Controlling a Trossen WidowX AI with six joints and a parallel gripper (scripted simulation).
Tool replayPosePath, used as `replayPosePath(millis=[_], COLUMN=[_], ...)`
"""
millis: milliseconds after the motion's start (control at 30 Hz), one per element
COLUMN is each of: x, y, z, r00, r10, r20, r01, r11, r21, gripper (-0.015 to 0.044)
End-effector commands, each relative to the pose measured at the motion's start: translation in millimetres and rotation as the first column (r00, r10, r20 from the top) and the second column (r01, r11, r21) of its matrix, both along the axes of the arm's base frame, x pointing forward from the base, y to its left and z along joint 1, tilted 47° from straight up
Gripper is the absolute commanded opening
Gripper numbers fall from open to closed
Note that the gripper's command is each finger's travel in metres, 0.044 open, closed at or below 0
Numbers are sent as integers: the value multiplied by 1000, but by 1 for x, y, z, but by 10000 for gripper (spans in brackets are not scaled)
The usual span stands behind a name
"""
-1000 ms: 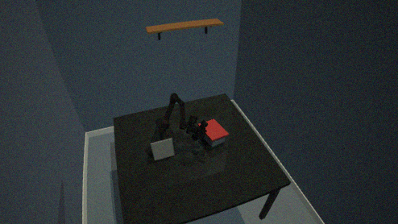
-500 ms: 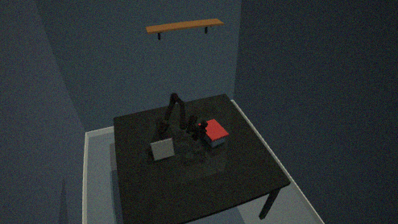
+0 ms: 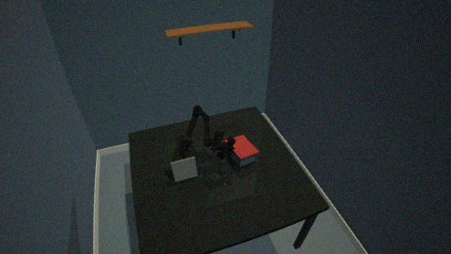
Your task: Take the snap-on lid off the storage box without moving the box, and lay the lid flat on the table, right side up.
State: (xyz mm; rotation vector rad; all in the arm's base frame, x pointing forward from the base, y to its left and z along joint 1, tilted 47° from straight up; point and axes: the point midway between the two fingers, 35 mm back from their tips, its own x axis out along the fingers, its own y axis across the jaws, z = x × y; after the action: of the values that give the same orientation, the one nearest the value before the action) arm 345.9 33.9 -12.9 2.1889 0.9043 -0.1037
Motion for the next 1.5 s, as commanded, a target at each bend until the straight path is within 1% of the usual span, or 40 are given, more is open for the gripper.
replayPosePath(millis=[0, 500, 1467], x=[1, 1, 9], y=[0, 0, -27], z=[0, 1, 27], r00=[1000, 1000, 1000], r10=[0, 1, 1], r20=[-1, 0, 1], r01=[0, -1, -1], r11=[1000, 1000, 1000], r21=[1, 1, 0], gripper=[0, 0, 0])
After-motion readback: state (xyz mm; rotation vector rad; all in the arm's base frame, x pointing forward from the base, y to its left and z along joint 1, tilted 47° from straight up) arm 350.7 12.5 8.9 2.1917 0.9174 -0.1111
